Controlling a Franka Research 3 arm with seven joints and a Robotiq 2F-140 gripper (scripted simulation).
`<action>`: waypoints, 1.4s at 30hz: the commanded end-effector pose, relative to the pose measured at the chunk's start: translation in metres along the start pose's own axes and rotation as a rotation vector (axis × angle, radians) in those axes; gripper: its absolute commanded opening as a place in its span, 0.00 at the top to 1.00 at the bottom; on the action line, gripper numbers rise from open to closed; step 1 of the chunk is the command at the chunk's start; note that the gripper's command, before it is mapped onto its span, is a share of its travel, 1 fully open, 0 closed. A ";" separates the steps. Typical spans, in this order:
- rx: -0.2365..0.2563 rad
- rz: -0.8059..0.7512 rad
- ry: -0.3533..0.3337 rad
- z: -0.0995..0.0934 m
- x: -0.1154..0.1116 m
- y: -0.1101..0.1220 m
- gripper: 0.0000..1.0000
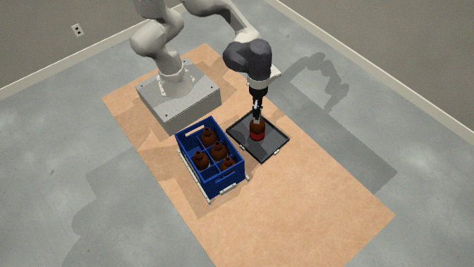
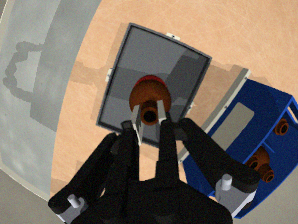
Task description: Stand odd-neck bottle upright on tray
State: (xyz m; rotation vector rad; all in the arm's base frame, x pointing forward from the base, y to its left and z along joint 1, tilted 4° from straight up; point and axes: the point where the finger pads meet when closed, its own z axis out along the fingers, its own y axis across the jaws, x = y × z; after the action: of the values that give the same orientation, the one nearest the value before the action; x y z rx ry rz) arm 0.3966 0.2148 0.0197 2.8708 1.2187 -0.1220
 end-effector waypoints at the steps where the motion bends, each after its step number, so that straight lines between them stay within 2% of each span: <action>1: -0.003 0.005 0.005 -0.001 0.001 0.002 0.90; 2: -0.003 0.005 0.005 -0.001 0.001 0.002 0.90; 3: -0.003 0.005 0.005 -0.001 0.001 0.002 0.00; 42: -0.003 0.005 0.005 -0.001 0.001 0.002 0.00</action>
State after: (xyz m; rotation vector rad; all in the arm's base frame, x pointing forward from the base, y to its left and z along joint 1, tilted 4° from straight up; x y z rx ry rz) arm 0.3971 0.2151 0.0198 2.8711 1.2188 -0.1194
